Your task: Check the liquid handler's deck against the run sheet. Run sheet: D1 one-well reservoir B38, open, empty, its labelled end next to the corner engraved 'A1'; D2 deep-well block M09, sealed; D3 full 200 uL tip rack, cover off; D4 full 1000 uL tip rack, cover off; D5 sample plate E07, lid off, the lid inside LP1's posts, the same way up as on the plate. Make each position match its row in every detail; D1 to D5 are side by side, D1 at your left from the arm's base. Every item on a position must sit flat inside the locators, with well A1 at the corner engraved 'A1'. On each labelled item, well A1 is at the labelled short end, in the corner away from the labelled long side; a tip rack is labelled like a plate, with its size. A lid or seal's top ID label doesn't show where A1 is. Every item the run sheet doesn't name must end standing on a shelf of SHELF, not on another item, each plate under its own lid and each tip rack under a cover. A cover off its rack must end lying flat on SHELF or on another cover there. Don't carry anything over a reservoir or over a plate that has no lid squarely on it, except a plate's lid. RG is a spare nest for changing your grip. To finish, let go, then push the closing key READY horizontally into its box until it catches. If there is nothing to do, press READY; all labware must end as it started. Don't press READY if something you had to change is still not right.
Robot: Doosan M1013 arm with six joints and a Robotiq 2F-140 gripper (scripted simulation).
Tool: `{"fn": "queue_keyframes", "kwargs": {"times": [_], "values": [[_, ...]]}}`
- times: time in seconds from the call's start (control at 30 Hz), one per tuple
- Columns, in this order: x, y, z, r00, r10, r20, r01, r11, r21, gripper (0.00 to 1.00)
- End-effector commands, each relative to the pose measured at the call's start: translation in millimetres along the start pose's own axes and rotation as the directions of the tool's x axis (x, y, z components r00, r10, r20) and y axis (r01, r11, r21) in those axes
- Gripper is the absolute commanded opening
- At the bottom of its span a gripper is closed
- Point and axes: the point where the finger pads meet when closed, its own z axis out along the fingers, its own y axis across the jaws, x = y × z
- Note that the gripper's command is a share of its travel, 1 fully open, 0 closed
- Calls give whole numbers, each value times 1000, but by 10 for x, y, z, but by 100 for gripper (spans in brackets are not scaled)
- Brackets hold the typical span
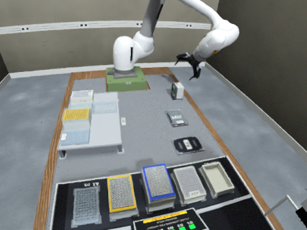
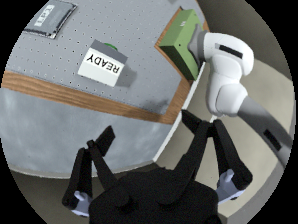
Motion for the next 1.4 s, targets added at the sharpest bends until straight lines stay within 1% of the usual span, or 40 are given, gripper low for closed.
{"fn": "queue_keyframes", "kwargs": {"times": [0.0, 0.53, 0.57, 0.73, 0.97, 1.03, 1.1, 1.37], "values": [[-3, 0, -5, 1000, -1, 0, 1, 1000, 1, 100], [-3, 0, -5, 1000, -1, 0, 1, 1000, 1, 100], [51, -17, -67, 1000, -21, -16, 21, 1000, 16, 79], [246, -32, -235, 993, -93, -75, 97, 994, 49, 79], [516, -40, -460, 968, -190, -162, 205, 975, 84, 79], [595, -37, -517, 958, -216, -186, 236, 968, 91, 79], [595, -37, -517, 958, -216, -186, 236, 968, 91, 79], [912, -27, -740, 906, -314, -284, 356, 928, 110, 79]]}}
